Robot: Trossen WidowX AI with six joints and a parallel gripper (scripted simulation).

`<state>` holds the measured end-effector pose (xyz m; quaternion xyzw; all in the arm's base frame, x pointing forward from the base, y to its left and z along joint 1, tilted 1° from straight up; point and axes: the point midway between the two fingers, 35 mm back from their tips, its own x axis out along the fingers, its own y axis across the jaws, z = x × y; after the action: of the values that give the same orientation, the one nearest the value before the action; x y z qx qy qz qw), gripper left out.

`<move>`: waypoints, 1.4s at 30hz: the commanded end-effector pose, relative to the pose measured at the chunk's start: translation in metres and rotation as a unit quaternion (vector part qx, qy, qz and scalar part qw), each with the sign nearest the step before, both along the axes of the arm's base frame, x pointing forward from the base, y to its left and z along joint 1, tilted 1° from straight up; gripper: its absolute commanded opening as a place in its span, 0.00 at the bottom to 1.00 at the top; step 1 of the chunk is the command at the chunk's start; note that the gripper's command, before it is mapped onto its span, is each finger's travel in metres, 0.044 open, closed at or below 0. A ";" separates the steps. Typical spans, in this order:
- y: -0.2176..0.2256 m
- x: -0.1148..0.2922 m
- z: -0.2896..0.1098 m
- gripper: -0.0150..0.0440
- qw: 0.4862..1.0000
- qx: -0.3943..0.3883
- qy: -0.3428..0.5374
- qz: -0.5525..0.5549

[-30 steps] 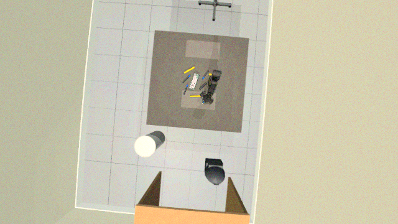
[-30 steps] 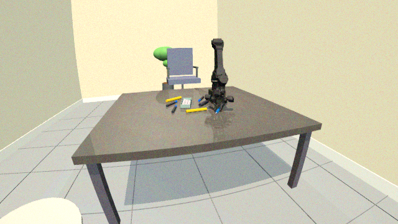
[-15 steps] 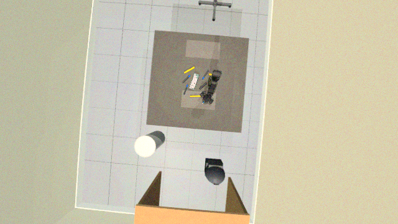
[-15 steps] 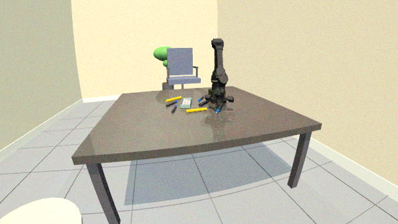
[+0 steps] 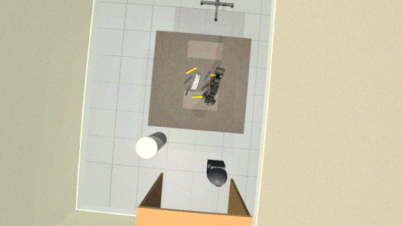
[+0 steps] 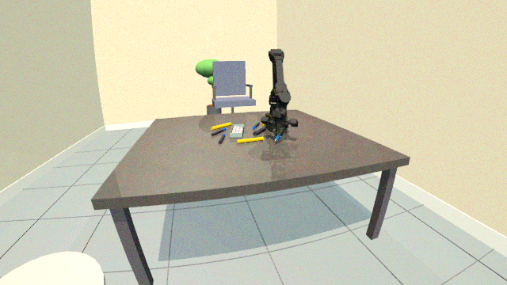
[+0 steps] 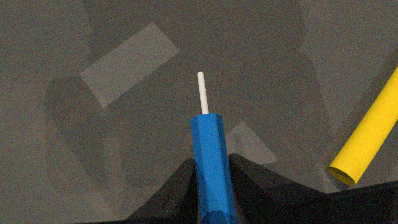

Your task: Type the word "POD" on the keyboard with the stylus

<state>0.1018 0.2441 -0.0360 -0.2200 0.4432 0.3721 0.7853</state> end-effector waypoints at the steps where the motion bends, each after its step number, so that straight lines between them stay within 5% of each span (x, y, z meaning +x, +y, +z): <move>1: 0.003 0.001 0.015 0.25 1.000 0.007 -0.002 -0.001; 17: -0.001 0.001 0.029 0.25 1.000 -0.001 0.003 -0.003; 42: -0.051 0.065 0.018 0.25 0.965 -0.066 0.160 -0.198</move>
<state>0.1600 0.1999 -0.0166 -0.1352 0.5994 0.2305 0.7545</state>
